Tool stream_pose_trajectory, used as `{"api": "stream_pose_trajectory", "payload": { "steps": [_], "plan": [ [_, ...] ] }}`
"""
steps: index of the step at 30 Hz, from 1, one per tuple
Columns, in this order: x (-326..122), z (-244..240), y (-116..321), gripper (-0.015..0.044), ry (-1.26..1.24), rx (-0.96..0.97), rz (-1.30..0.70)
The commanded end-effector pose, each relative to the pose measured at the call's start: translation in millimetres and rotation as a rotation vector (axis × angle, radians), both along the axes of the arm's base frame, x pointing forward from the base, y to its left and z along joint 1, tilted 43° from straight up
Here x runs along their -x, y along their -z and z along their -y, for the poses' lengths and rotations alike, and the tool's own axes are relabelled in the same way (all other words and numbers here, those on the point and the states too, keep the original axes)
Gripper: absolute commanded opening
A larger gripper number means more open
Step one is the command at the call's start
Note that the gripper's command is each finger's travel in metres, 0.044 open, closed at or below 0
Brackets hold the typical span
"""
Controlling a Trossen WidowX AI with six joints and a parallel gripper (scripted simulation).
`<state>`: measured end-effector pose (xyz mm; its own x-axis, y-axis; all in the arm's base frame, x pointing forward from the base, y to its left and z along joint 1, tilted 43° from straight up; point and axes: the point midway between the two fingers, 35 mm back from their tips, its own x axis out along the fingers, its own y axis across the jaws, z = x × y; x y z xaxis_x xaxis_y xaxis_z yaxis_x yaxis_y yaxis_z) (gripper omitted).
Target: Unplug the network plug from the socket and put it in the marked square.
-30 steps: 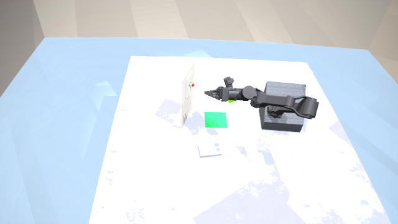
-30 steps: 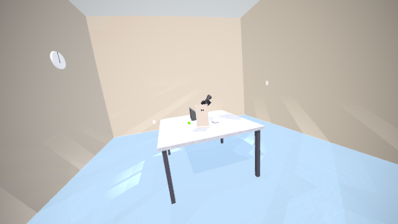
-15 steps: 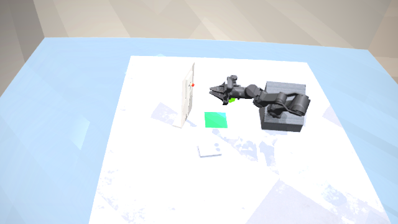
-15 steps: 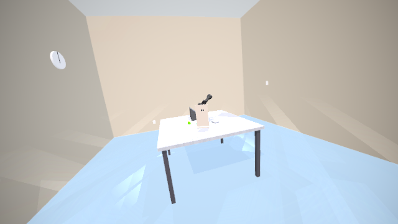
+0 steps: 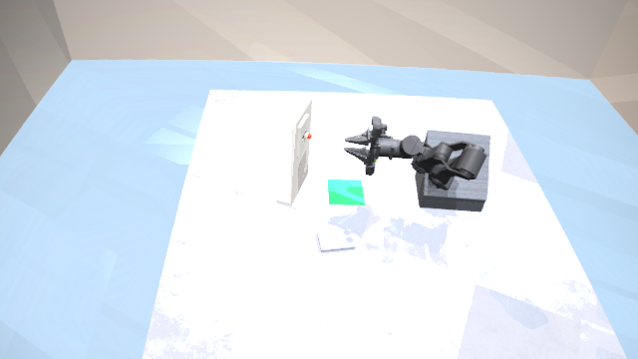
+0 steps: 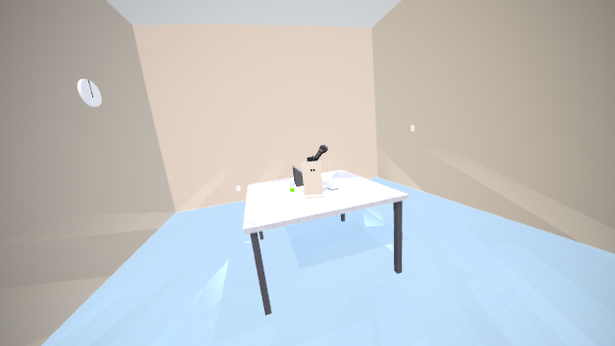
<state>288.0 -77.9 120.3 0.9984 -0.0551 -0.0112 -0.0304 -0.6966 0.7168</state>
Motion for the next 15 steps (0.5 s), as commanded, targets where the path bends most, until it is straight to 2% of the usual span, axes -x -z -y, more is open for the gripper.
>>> {"api": "stream_pose_trajectory", "payload": {
  "steps": [1,15],
  "plan": [
    [2.6,-0.7,1.6,0.0156,-0.003,-0.030,0.000],
    [-48.9,12.4,9.0,0.0156,-0.003,-0.030,-0.002]
  ]
}}
